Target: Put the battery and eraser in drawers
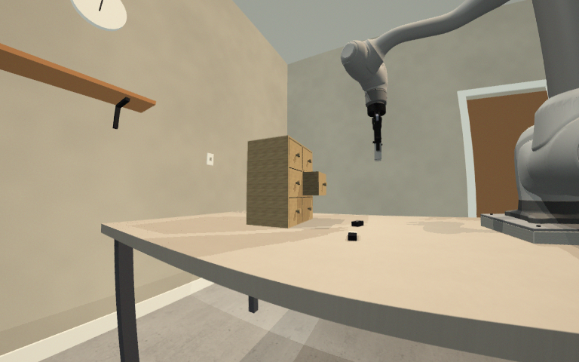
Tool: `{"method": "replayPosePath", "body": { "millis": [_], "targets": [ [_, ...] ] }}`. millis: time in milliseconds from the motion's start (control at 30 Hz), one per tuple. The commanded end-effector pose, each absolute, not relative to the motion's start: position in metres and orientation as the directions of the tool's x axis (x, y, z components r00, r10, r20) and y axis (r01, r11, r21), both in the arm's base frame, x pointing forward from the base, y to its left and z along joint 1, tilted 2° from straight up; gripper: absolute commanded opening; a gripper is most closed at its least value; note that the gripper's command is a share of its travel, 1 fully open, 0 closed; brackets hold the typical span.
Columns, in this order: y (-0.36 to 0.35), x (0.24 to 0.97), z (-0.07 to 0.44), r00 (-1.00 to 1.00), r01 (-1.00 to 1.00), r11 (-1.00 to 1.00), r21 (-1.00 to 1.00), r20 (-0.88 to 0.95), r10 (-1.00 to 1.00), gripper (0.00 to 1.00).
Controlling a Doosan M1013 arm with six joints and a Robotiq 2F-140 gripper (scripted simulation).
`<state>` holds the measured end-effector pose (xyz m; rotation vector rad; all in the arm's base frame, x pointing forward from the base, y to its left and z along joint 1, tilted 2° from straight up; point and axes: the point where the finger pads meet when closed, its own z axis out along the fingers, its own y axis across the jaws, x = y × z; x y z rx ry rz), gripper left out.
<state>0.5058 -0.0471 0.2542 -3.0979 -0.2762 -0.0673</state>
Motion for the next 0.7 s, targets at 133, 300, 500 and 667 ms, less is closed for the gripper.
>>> {"method": "replayPosePath", "body": {
  "millis": [133,300,500,667],
  "targets": [
    [-0.0471,0.5036,0.2561,0.984,0.177,-0.984,-0.027,0.015,0.177,0.2],
    [-0.0471,0.5034,0.2562,0.984,0.177,-0.984,-0.027,0.014,0.177,0.2],
    [-0.0471,0.5034,0.2562,0.984,0.177,-0.984,-0.027,0.014,0.177,0.2],
    [-0.047,0.5035,0.2562,0.984,0.177,-0.984,-0.027,0.014,0.177,0.2]
  ]
}}
